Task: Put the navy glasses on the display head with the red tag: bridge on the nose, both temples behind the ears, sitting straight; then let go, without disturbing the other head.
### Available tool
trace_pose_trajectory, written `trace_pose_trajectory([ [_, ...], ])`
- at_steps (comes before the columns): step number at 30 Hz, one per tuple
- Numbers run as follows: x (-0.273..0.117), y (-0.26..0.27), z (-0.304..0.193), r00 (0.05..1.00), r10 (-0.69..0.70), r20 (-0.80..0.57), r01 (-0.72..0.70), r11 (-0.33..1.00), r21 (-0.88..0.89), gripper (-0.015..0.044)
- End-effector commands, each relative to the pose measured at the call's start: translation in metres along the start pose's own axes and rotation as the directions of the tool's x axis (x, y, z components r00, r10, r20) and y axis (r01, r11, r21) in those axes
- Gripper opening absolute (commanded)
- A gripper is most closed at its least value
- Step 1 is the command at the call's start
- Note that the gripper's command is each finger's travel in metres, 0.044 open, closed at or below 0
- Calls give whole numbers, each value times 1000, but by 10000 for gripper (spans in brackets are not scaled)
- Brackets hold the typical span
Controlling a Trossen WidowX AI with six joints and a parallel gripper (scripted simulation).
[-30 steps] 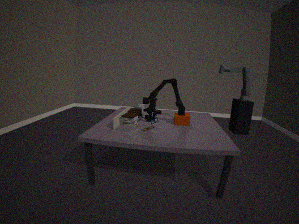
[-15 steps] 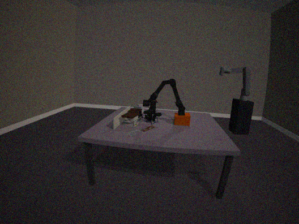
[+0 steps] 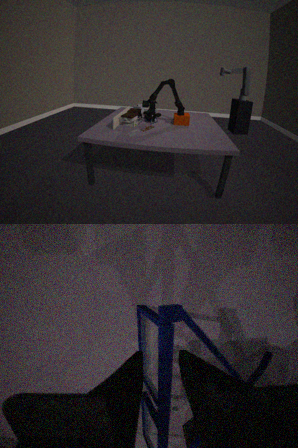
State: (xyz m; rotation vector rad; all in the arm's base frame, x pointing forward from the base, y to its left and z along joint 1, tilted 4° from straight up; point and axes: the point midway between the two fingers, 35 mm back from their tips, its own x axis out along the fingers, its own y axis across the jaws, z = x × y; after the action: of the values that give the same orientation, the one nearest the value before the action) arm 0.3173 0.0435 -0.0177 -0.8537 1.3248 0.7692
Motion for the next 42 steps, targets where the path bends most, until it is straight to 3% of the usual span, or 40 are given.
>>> trace_pose_trajectory([
  [1,0,0,0,1000,0,0,0,1000,0,113],
  [18,0,0,0,1000,0,0,0,1000,0,0],
  [24,-4,-1,0,1000,0,0,0,1000,0,0],
  [37,-90,-4,3,1000,-5,0,5,1000,-1,0],
  [42,-103,-5,4,1000,-6,0,6,1000,-2,0],
])
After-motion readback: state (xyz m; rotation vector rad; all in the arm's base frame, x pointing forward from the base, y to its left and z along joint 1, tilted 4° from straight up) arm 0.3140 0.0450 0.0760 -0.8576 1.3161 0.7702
